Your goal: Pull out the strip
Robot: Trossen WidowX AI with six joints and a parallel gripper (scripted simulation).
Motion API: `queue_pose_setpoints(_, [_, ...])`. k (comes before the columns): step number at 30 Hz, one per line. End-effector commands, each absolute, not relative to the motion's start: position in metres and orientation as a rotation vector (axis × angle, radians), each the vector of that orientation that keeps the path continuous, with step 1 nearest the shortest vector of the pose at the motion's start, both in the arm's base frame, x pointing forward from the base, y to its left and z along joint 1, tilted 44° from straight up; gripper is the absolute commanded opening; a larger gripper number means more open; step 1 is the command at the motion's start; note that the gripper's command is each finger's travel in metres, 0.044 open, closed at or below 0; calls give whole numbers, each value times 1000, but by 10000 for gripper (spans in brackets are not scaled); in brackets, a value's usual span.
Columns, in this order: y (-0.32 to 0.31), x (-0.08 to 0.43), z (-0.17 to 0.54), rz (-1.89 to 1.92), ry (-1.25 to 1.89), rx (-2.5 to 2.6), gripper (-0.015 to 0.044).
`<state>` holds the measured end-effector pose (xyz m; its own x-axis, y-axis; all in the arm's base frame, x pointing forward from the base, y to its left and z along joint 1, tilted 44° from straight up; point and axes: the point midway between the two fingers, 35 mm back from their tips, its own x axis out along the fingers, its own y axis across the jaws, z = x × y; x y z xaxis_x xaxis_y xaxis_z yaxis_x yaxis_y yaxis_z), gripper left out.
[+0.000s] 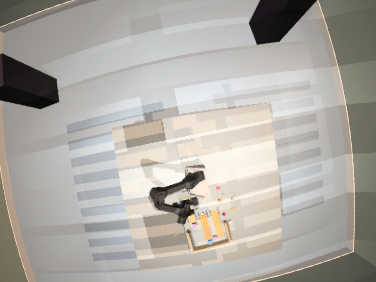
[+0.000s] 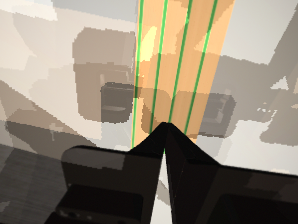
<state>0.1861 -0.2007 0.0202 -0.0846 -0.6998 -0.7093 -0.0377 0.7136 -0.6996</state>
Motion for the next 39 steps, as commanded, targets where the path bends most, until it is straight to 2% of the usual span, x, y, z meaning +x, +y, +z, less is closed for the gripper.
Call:
queue_pose_setpoints(1, [-202, 176, 16, -614, 1608, -609, 0])
queue_pose_setpoints(21, [-202, 176, 16, -614, 1608, -609, 0])
queue_pose_setpoints(31, [-172, 192, 50, -613, 1607, -607, 0])
queue_pose_setpoints(39, [-175, 222, 47, -662, 1580, -560, 210])
